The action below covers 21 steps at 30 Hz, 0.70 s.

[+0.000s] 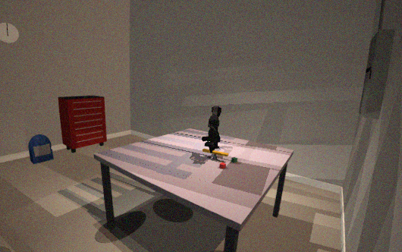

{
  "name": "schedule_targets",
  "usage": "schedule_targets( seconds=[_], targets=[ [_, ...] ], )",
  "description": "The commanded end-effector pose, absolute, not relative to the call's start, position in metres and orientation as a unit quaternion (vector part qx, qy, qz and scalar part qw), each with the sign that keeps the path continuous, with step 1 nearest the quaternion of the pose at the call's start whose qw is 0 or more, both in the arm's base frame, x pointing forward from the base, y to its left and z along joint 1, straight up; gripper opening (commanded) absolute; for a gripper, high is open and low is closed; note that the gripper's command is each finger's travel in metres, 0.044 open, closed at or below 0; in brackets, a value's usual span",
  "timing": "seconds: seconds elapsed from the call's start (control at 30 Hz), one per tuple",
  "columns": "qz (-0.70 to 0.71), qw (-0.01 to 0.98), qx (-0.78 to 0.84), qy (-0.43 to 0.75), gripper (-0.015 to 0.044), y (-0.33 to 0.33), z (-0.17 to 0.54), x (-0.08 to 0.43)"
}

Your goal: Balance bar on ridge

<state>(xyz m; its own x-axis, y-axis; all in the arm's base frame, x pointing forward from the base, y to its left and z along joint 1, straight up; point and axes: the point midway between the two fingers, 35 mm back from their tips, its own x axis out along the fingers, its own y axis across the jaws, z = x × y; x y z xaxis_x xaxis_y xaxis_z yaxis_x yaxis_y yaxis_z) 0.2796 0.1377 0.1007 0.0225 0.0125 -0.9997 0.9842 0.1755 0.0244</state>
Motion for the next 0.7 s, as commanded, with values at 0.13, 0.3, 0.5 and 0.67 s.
schedule_targets(
  seconds=[0.13, 0.3, 0.5, 0.67],
  targets=[
    [-0.445, 0.545, 0.462, 0.539, 0.0173, 0.1377, 0.1007, 0.2795],
    [-0.445, 0.545, 0.462, 0.539, 0.0185, 0.1377, 0.1007, 0.2795],
    [-0.445, 0.545, 0.462, 0.539, 0.0185, 0.1377, 0.1007, 0.2795],
    [-0.445, 0.545, 0.462, 0.539, 0.0264, 0.1377, 0.1007, 0.2795]
  ],
)
